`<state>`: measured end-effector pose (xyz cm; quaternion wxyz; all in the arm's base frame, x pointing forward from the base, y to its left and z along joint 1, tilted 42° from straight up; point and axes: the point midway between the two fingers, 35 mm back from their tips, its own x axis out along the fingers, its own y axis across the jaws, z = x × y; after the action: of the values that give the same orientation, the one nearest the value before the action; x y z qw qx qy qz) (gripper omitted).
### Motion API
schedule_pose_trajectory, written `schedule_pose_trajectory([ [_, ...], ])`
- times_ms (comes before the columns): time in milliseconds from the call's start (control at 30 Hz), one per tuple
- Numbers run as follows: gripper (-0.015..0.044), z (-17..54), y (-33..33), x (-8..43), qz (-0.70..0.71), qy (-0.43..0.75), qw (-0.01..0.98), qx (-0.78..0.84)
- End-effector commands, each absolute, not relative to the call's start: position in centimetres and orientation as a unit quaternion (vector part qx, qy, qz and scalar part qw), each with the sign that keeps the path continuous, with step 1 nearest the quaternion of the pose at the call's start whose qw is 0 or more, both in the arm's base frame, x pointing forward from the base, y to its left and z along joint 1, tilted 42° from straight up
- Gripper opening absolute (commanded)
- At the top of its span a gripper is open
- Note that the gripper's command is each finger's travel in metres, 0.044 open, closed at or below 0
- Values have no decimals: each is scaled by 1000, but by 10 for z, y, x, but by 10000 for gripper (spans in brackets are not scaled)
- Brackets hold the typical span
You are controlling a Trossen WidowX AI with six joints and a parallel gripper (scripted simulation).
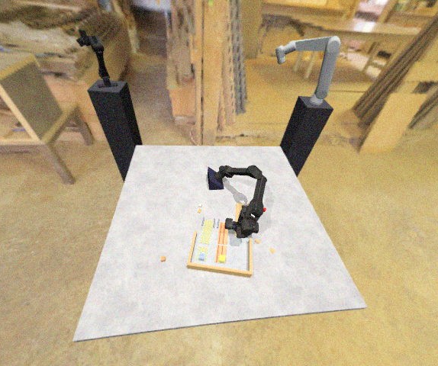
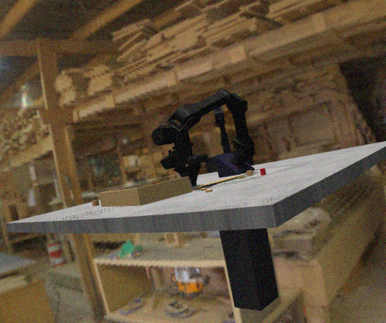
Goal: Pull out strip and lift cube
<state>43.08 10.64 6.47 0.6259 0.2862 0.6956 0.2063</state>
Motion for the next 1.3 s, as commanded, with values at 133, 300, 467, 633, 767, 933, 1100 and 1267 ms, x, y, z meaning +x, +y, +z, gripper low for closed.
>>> schedule_pose_trajectory([
  [133,0,69,98,422,206,696,625,286],
  [300,0,77,83,405,205,697,625,287],
  [467,0,83,70,385,205,697,624,287],
  [633,0,86,64,376,205,697,624,288],
  [767,0,86,61,368,205,697,624,288],
  [933,0,84,55,352,204,698,624,288],
  [1100,0,81,51,335,204,698,623,288],
  [1267,0,78,47,318,204,698,623,288],
])
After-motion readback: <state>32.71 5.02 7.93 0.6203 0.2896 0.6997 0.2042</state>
